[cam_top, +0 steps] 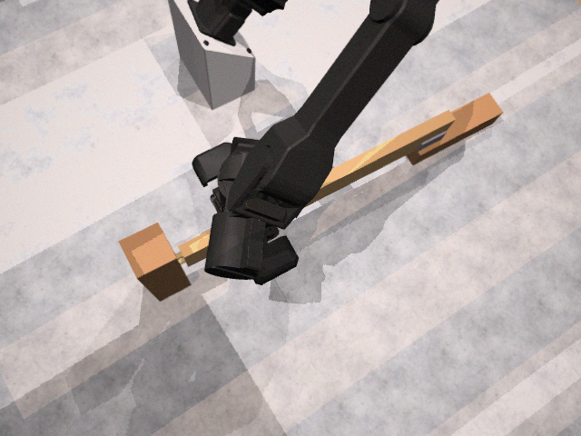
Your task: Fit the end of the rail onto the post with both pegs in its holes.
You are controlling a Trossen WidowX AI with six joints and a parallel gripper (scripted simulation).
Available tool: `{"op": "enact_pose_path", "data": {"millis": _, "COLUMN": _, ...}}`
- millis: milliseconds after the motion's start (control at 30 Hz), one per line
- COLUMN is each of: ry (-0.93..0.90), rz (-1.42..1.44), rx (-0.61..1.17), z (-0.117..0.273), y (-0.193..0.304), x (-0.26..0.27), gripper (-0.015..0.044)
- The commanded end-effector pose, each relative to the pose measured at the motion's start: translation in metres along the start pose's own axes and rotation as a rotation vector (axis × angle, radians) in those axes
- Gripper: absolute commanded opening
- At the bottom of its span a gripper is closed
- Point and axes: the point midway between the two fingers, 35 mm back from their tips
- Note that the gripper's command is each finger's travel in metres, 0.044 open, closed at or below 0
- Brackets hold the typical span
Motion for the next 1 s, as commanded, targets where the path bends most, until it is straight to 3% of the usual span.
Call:
{"op": "enact_pose_path", "data": {"millis": 0, "ry": 0.004, "rz": 0.001, "rx": 0.003, "z": 0.0012, "y": 0.0033, "x": -0.0024, "gripper": 0.0}}
{"op": "enact_pose_path", "data": {"millis": 800, "ry": 0.004, "rz": 0.002, "rx": 0.004, "z": 0.001, "y": 0.0109, "x": -0.0041, "gripper": 0.0}}
{"op": "enact_pose_path", "data": {"millis": 967, "ry": 0.0, "rz": 0.0, "rx": 0.001, "z": 0.0005, "y": 0.0078, "x": -0.0016, "gripper": 0.0131}}
Point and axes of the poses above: the point midway between the two fingers, 35 mm back from their tips, its own z axis back along the fingers, its own x axis across the jaws, y = z × x, and after that the axes turned 11 degrees about -z, right-handed
